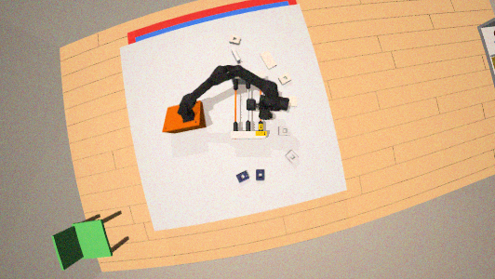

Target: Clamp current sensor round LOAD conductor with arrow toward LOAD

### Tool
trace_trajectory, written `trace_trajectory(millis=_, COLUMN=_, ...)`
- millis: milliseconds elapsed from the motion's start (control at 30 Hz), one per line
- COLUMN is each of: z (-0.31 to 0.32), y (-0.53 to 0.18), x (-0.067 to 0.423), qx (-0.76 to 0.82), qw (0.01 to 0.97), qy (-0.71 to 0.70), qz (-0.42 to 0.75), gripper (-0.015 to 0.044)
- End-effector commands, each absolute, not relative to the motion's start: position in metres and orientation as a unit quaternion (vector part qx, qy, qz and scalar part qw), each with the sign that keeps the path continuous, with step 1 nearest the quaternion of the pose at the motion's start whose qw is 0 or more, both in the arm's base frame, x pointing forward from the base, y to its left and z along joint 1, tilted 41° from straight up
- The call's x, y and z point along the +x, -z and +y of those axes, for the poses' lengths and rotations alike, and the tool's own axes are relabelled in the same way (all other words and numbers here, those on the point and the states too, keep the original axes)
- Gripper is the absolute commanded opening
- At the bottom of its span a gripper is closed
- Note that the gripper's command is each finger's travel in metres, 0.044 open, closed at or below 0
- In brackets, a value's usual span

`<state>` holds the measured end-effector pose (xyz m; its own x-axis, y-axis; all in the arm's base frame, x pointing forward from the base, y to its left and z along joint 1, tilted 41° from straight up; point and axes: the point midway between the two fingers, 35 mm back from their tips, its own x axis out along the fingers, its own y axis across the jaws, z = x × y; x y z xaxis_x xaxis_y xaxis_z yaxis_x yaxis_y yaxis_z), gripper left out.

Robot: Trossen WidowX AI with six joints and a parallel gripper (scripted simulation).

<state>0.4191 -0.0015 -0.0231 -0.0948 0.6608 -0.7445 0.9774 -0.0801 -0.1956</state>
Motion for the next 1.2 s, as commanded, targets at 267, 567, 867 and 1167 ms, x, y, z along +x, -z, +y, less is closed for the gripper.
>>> trace_trajectory(millis=267, z=-0.0015, y=0.0231, x=0.4191, qx=0.637, qw=0.216, qy=0.366, qz=0.643, gripper=0.0134)
trace_trajectory(millis=567, z=-0.0033, y=0.0216, x=0.4195, qx=0.655, qw=0.224, qy=0.36, qz=0.625, gripper=0.0)
trace_trajectory(millis=867, z=-0.0032, y=0.0239, x=0.4202, qx=0.648, qw=0.225, qy=0.362, qz=0.631, gripper=0.0)
trace_trajectory(millis=1167, z=-0.0023, y=0.0242, x=0.4179, qx=0.624, qw=0.211, qy=0.37, qz=0.655, gripper=0.0)
